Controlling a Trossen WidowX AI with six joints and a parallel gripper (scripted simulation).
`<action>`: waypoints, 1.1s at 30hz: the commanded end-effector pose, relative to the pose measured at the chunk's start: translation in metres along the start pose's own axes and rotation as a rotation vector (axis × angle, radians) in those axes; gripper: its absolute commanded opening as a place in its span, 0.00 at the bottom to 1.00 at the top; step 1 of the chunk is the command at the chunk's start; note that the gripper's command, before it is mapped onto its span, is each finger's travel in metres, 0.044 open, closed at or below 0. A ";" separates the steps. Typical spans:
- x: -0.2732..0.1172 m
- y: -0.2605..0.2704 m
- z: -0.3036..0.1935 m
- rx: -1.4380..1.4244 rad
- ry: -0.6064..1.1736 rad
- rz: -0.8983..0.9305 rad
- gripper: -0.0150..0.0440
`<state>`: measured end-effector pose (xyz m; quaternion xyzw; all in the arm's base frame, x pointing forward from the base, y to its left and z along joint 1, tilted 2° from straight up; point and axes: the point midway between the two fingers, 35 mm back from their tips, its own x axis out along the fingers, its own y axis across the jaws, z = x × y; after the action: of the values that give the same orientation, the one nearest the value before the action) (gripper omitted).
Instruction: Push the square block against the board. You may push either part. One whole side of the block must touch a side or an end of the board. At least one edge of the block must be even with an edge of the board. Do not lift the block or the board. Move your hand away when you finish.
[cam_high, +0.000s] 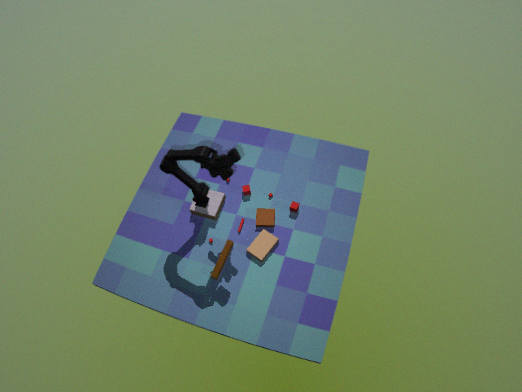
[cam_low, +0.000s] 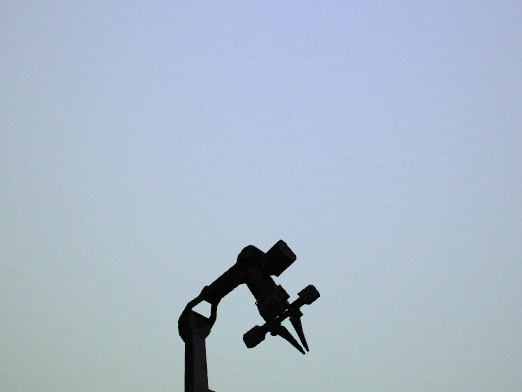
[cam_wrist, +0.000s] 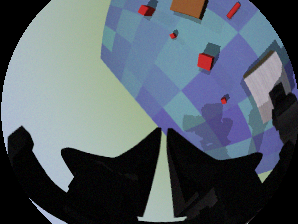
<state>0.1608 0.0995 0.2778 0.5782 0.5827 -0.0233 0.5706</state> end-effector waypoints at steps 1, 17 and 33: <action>0.014 0.000 0.048 -0.011 -0.103 -0.078 0.25; 0.047 -0.036 0.212 -0.202 -0.291 -0.406 0.25; 0.064 -0.109 0.313 -0.384 -0.253 -0.727 0.25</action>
<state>0.3041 -0.1028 0.0620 0.2306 0.6624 -0.1851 0.6883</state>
